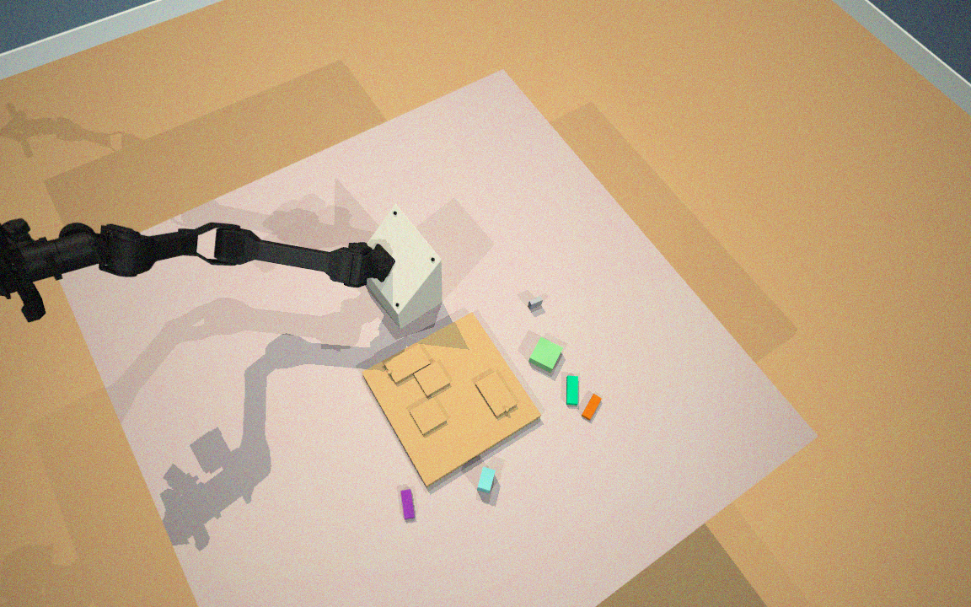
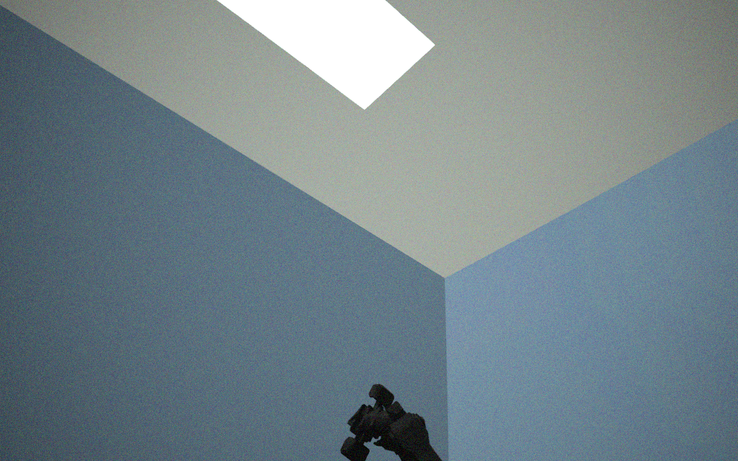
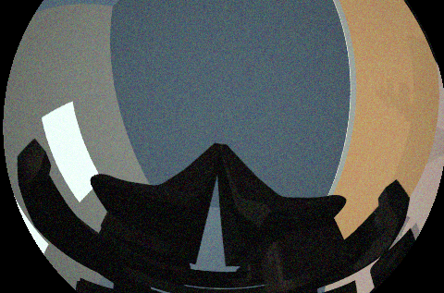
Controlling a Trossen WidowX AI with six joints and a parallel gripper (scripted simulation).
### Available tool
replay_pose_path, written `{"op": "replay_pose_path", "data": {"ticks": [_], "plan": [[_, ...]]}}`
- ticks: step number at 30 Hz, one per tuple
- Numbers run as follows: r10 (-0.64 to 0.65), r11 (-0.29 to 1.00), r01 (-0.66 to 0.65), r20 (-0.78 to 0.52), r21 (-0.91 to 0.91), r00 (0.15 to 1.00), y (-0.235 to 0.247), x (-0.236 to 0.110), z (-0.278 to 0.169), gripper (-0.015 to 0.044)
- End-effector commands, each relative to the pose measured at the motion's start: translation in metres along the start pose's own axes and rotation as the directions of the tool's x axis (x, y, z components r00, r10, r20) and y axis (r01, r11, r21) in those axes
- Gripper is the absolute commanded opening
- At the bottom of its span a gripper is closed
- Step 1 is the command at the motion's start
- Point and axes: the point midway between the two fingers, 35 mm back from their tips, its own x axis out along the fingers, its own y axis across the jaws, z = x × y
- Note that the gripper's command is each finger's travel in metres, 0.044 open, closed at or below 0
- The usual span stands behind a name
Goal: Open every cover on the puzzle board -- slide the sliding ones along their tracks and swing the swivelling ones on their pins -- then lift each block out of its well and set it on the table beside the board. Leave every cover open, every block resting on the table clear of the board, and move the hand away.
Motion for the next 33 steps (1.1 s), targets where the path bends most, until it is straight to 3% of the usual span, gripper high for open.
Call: {"op": "replay_pose_path", "data": {"ticks": [1, 33], "plan": [[0.018, 1.000, -0.019, -0.062, -0.020, 0.998, 0.010, -0.003, -0.026, 0.0000], [0.058, 0.975, -0.147, -0.445, -0.169, 0.894, 0.044, -0.052, -0.187, 0.0000]]}}
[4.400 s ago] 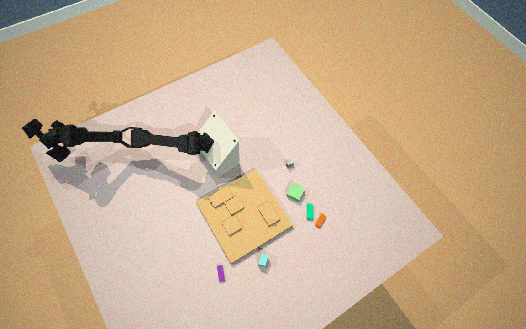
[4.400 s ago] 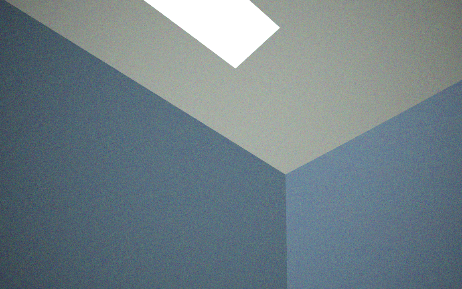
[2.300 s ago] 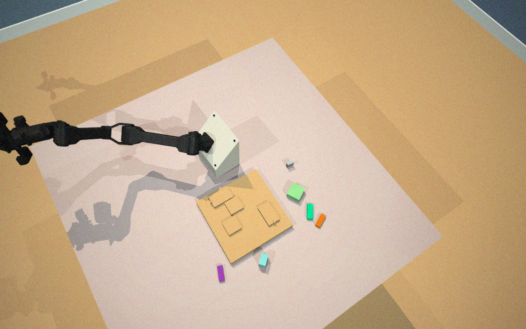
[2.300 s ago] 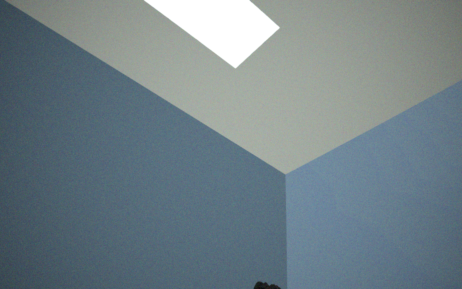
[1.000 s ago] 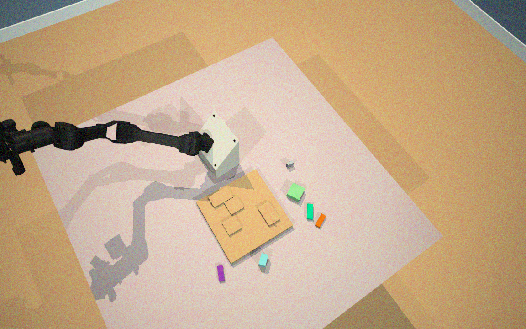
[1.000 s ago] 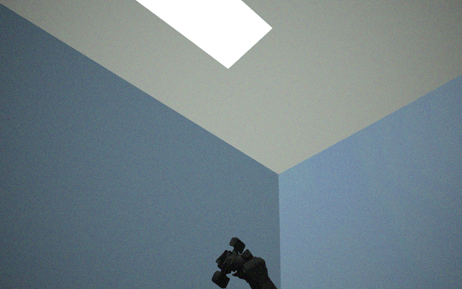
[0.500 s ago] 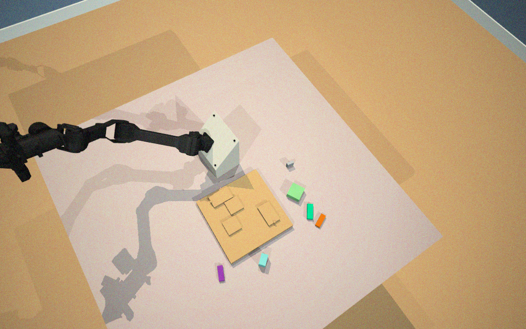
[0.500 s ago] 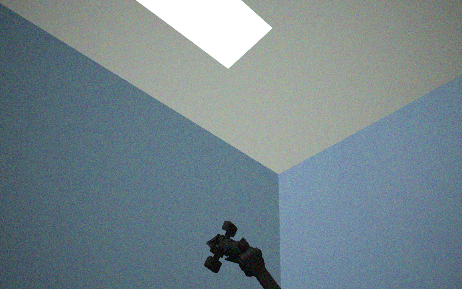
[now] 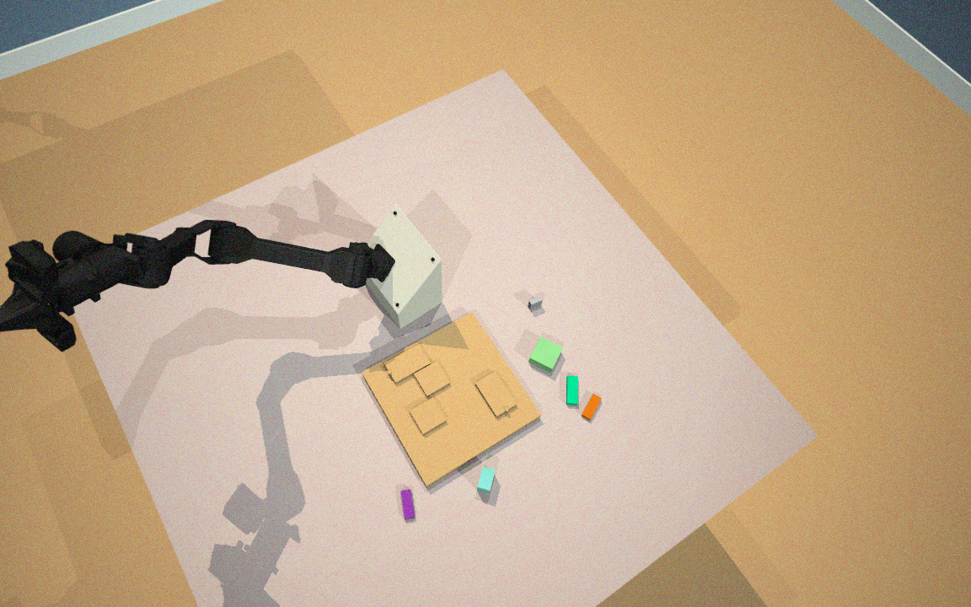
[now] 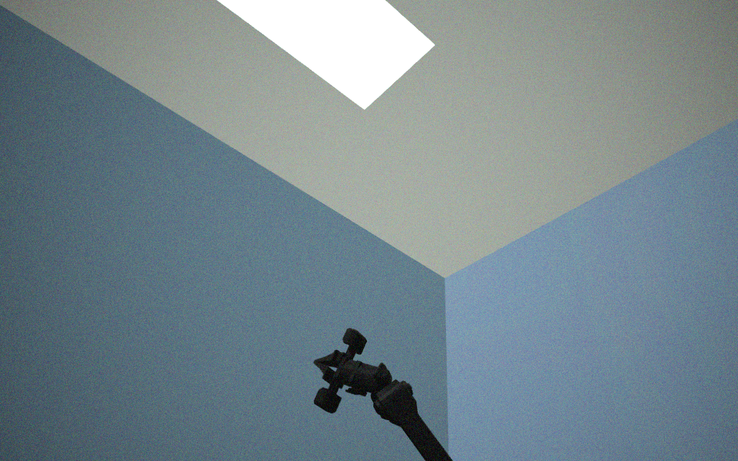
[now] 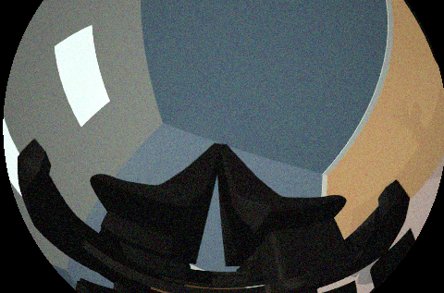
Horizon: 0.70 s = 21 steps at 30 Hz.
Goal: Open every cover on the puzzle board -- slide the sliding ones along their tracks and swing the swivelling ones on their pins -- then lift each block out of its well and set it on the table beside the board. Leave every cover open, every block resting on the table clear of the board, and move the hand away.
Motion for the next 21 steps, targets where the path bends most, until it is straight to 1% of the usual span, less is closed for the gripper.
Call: {"op": "replay_pose_path", "data": {"ticks": [1, 8, 21], "plan": [[0.007, 1.000, -0.008, -0.063, -0.023, 0.998, 0.007, 0.000, -0.026, 0.0000], [0.014, 0.998, -0.023, -0.153, -0.059, 0.988, 0.015, -0.001, -0.063, 0.0000], [0.031, 0.998, -0.046, -0.259, -0.052, 0.965, 0.023, -0.010, -0.110, 0.0000]]}}
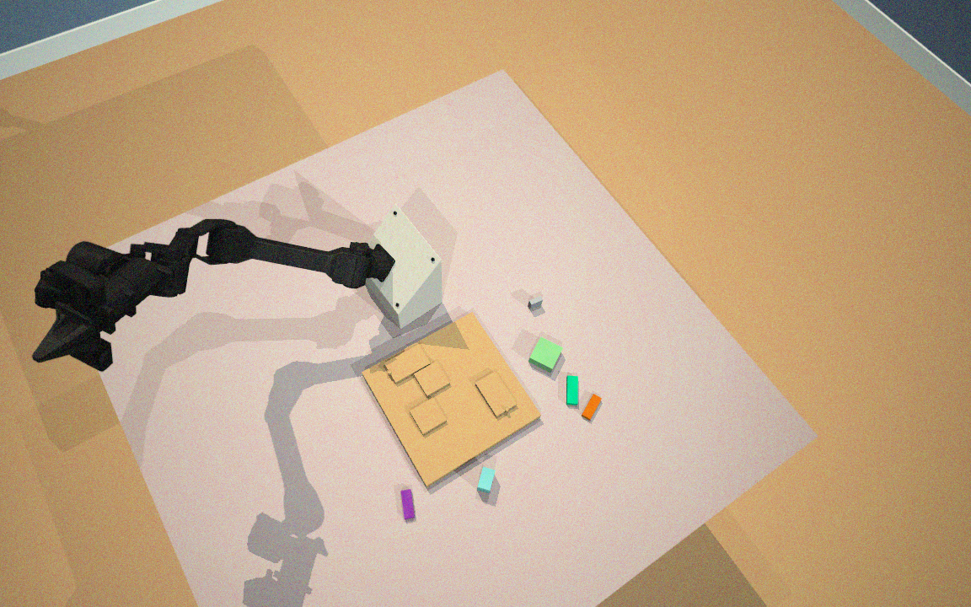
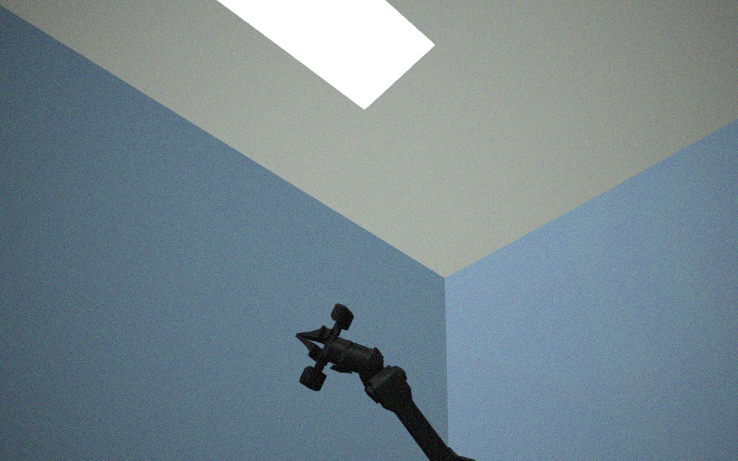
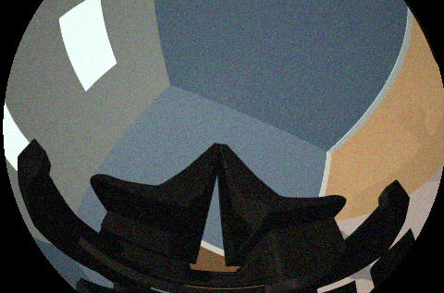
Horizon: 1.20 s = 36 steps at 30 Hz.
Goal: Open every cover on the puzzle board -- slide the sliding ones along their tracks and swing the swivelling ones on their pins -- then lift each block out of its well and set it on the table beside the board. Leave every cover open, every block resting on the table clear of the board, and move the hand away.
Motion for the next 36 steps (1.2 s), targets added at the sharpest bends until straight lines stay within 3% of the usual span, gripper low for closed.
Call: {"op": "replay_pose_path", "data": {"ticks": [1, 19, 36], "plan": [[0.008, 1.000, -0.009, -0.051, -0.014, 0.999, 0.004, 0.002, -0.022, 0.0000], [-0.043, 0.997, 0.034, -0.146, -0.067, 0.988, 0.000, 0.004, -0.074, 0.0000], [-0.093, 0.985, 0.035, -0.352, -0.169, 0.931, -0.005, -0.003, -0.162, 0.0000]]}}
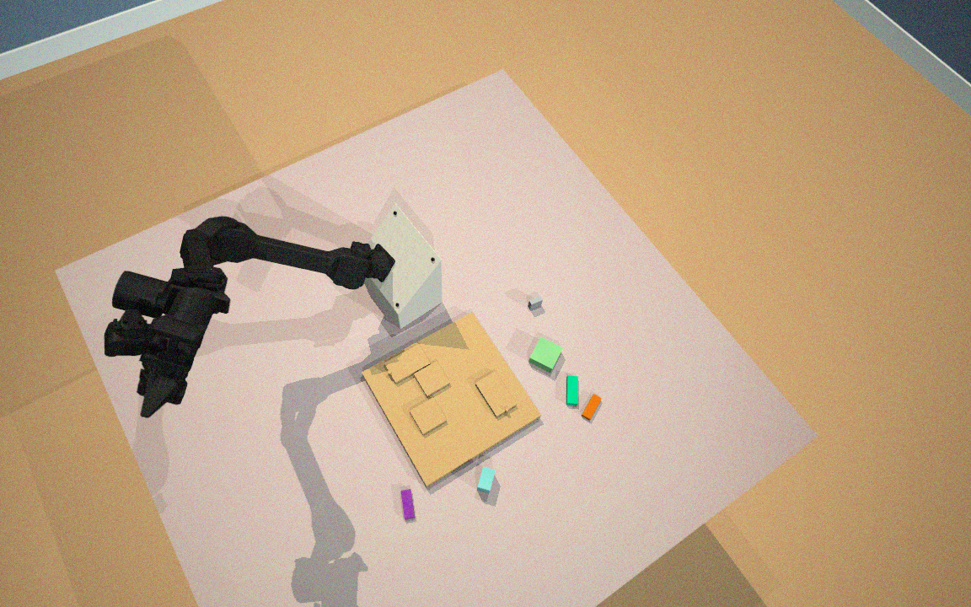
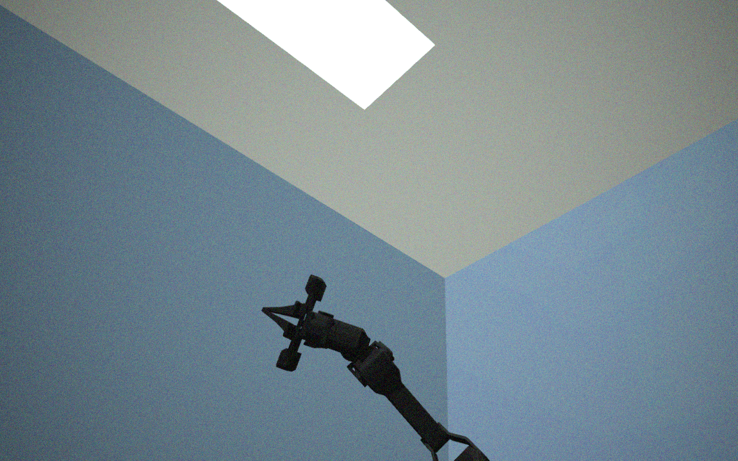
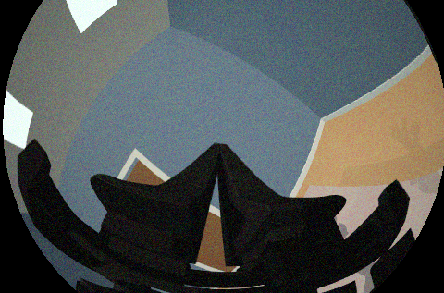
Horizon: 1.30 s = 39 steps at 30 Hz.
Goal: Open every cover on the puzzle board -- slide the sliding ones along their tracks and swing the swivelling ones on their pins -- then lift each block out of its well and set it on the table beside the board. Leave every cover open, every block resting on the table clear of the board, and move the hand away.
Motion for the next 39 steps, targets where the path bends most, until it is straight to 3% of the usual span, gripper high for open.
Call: {"op": "replay_pose_path", "data": {"ticks": [1, 20, 39], "plan": [[-0.014, 1.000, 0.012, -0.062, -0.025, 0.998, 0.000, 0.004, -0.024, 0.0000], [-0.079, 0.988, 0.033, -0.309, -0.153, 0.948, -0.004, 0.009, -0.123, 0.0000], [-0.193, 0.953, 0.030, -0.533, -0.300, 0.824, -0.022, -0.005, -0.222, 0.0000]]}}
